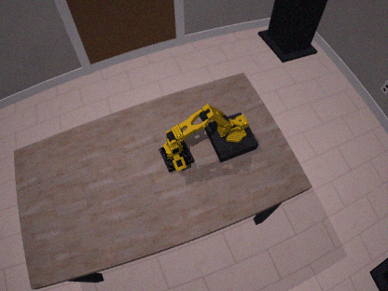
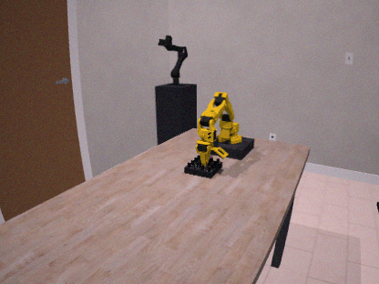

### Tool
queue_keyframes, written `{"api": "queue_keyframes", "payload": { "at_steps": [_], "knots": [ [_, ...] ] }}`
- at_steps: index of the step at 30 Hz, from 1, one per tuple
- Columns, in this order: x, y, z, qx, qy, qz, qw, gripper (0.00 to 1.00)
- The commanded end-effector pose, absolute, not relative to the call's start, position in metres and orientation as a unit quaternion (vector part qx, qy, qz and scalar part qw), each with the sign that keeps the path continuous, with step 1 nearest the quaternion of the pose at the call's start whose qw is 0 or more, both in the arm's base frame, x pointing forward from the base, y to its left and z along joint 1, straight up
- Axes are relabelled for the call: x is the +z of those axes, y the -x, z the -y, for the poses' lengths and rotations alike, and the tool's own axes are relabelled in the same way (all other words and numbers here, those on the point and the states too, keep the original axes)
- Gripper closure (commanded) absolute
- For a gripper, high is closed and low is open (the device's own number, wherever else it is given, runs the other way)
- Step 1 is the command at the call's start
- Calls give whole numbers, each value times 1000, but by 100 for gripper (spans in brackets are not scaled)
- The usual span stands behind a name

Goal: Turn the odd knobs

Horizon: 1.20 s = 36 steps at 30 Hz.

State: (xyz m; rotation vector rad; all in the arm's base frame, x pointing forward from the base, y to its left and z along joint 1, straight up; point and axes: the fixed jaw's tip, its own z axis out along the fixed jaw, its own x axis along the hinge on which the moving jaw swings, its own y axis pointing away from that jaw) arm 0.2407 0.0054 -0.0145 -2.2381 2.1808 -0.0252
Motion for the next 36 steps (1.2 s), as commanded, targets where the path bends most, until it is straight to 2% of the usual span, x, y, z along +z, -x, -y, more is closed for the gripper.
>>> {"api": "queue_keyframes", "payload": {
  "at_steps": [1, 36],
  "knots": [
    [-17, -238, -7, -1, 743, -669, 1, 99],
    [-17, -239, -4, -1, 895, -446, 0, 99]
  ]
}}
